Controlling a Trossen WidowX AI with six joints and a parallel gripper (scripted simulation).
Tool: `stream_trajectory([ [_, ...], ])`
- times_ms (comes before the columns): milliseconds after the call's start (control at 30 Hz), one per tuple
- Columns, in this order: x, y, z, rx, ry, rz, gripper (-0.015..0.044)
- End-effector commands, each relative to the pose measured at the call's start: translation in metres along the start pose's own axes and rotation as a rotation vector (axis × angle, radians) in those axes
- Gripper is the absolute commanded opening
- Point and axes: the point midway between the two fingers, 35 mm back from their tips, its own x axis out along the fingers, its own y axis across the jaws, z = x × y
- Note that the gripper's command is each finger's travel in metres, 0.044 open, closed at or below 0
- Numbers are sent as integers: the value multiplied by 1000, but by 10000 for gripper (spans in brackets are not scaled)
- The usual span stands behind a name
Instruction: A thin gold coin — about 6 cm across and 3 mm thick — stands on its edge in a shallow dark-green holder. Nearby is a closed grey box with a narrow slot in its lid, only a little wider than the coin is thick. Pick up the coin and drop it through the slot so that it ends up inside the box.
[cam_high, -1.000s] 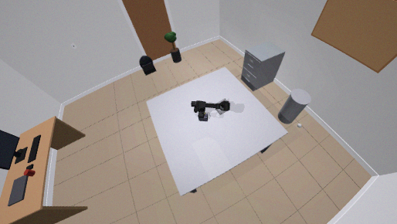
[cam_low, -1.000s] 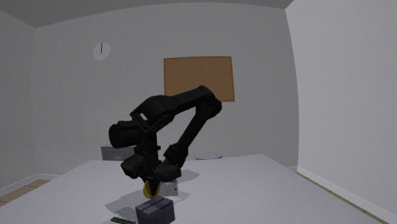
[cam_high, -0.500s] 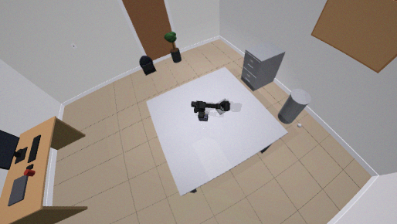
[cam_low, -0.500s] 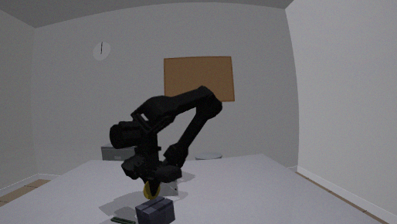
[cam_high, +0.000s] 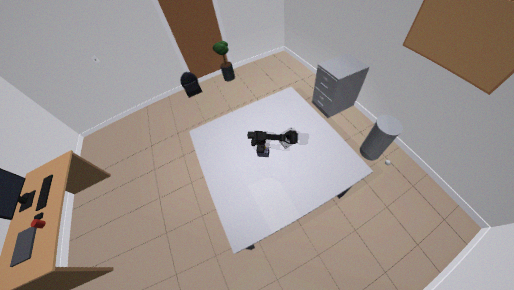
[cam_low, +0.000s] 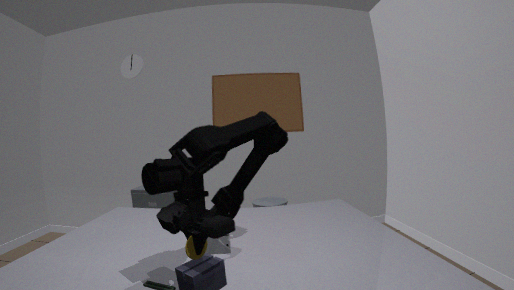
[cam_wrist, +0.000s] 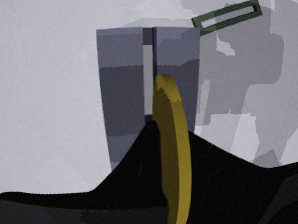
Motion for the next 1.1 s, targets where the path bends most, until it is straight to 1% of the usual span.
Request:
stream_trajectory([
  [0, 3, 1, -1, 3, 5, 2, 0],
  [1067, 9, 1, -1, 4, 6, 2, 0],
])
